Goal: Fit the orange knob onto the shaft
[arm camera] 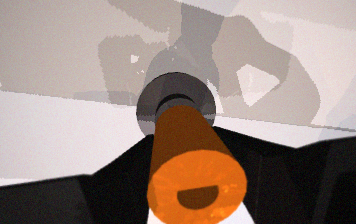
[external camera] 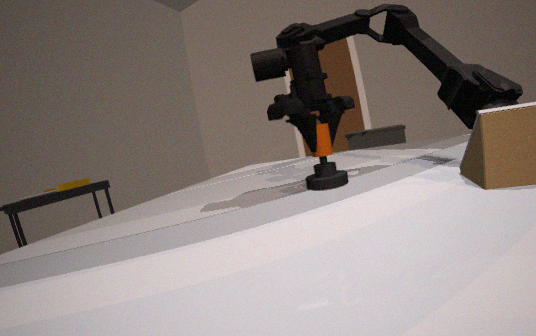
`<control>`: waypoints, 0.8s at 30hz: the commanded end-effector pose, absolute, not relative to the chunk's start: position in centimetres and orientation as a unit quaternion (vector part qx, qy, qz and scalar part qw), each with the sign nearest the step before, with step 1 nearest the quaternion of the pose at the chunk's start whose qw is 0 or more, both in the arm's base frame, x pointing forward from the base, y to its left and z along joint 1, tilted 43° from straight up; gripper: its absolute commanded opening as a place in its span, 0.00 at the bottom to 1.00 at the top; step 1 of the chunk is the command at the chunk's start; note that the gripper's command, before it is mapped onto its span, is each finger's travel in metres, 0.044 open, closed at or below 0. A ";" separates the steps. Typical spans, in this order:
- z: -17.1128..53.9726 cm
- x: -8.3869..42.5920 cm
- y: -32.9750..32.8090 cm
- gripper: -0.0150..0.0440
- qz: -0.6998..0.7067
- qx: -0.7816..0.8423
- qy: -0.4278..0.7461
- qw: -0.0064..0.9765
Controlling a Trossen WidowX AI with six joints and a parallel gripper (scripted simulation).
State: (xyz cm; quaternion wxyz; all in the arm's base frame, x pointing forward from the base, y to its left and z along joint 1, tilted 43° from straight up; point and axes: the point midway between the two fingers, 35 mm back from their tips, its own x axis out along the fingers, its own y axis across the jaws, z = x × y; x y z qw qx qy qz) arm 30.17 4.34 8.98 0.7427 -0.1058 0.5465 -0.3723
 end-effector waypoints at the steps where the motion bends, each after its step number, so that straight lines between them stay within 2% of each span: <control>1: 9.1 30.1 4.5 0.25 -0.372 -0.106 0.546 0.743; 13: 9.2 30.3 4.5 0.25 -0.427 -0.028 0.504 0.750; 24: 9.0 30.1 4.5 0.25 -0.427 -0.028 0.504 0.750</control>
